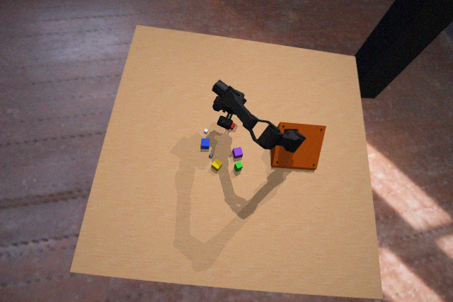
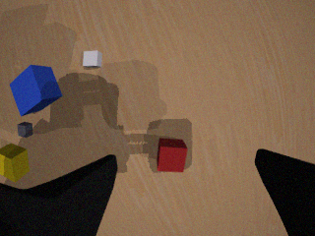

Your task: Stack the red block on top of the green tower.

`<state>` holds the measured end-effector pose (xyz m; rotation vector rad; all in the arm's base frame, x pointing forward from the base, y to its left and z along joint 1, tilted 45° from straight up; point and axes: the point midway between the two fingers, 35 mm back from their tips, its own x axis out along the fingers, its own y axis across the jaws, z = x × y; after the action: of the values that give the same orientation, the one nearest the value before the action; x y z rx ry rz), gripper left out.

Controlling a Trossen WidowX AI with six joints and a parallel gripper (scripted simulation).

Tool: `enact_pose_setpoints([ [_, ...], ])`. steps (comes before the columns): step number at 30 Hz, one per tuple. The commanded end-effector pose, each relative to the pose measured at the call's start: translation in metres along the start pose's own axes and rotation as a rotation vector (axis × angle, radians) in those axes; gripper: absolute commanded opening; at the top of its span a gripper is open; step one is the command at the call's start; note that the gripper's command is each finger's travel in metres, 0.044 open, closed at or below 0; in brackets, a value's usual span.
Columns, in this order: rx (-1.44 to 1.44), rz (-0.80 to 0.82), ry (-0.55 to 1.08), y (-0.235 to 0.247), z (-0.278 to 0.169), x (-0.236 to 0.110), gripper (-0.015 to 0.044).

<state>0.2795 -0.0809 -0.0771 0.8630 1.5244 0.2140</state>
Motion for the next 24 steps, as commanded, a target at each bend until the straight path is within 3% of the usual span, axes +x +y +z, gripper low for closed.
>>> enact_pose_setpoints([
  [1, 0.140, 0.073, 0.066, -0.003, -0.026, 0.001, 0.0440],
  [9, 0.140, 0.073, 0.066, 0.001, -0.025, 0.001, 0.0440],
  [16, 0.140, 0.075, 0.067, 0.005, -0.027, 0.040, 0.0440],
  [24, 0.140, 0.075, 0.067, 0.005, -0.029, 0.044, 0.0440],
])
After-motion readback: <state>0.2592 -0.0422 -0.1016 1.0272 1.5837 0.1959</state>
